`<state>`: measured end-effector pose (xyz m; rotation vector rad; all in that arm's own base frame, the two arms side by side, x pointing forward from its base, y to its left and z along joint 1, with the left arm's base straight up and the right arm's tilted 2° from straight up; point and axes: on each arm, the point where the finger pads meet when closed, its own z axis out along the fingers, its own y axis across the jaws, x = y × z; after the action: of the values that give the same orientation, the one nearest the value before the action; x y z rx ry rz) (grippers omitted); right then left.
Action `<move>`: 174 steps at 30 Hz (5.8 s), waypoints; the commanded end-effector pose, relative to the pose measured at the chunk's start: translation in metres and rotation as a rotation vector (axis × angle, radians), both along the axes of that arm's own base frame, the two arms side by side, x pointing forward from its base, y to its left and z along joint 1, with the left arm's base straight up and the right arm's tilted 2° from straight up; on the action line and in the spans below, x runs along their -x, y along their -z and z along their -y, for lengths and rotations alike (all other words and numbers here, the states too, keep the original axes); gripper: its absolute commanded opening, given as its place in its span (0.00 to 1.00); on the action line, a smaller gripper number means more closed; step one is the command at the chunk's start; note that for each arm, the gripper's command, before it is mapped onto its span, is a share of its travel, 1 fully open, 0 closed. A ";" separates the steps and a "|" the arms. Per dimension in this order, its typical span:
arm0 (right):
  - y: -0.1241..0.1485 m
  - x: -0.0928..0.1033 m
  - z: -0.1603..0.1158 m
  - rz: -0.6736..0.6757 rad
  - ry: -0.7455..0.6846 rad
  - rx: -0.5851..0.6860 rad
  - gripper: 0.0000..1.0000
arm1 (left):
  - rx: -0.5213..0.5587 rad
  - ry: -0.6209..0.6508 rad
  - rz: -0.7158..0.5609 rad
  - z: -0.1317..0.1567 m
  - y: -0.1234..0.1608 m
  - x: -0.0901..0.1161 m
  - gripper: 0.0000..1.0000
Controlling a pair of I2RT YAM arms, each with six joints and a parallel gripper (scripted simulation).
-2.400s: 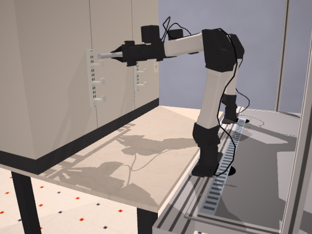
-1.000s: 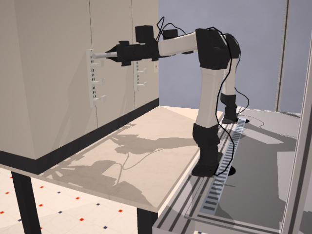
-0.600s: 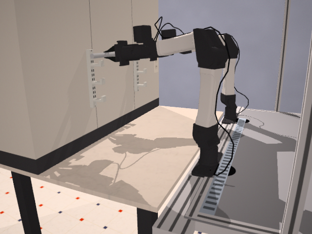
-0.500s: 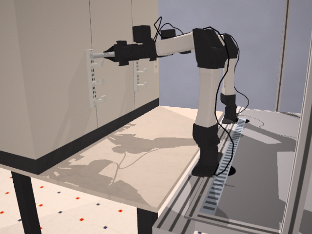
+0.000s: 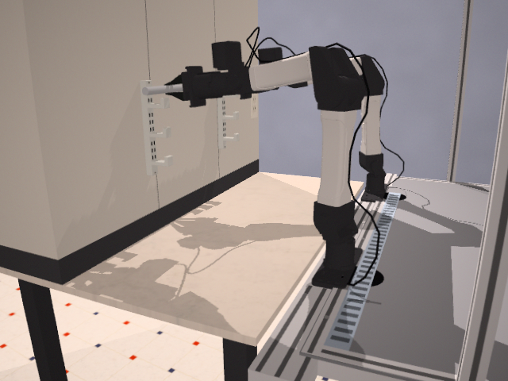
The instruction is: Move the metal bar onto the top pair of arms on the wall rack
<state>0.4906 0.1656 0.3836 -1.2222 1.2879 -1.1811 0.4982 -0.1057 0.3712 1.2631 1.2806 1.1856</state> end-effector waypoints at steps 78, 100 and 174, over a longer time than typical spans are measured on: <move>0.016 -0.002 0.003 0.059 0.000 -0.002 0.00 | 0.010 0.005 0.097 -0.002 0.005 -0.001 0.00; 0.023 -0.002 0.003 0.059 0.000 -0.002 0.00 | 0.010 0.005 0.097 -0.002 0.013 -0.001 0.00; 0.029 0.015 0.002 0.068 -0.004 -0.004 1.00 | 0.009 0.008 0.104 -0.003 0.018 0.015 1.00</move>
<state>0.4817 0.1642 0.3563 -1.1725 1.2362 -1.1970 0.4896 -0.1032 0.3416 1.2141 1.2223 1.2113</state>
